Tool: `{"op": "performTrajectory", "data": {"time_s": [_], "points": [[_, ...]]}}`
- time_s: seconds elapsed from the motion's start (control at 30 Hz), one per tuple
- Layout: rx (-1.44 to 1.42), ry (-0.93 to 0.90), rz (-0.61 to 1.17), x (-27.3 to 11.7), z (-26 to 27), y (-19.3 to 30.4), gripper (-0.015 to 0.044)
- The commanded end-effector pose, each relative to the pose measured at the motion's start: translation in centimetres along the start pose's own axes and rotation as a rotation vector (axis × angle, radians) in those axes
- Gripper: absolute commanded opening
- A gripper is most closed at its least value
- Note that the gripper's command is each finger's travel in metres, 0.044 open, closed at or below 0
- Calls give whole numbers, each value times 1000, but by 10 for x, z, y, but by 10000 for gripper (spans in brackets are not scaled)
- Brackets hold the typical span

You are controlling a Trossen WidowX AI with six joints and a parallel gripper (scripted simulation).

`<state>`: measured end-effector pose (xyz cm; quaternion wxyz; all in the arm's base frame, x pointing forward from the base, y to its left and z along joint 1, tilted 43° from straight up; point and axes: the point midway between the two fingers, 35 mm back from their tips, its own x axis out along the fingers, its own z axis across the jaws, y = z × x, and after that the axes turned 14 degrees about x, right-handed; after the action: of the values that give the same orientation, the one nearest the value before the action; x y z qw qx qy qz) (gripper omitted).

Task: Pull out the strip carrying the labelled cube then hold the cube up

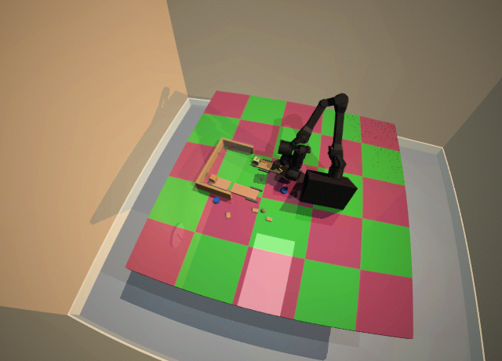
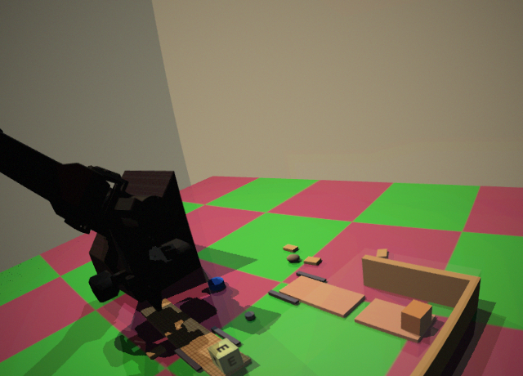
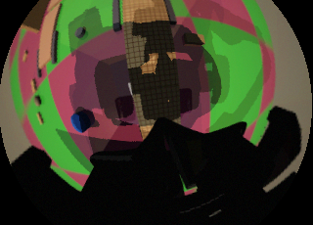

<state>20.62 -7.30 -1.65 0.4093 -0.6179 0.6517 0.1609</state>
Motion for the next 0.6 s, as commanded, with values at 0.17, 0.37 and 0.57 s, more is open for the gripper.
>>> {"op": "performTrajectory", "data": {"time_s": [0.17, 0.37, 0.57], "points": [[-7, 12, 31, 5, -4, 11, 0], [-1, 0, 6, -6, 1, -1, 0], [-7, 10, 31, -42, 1, -2, 0]]}}
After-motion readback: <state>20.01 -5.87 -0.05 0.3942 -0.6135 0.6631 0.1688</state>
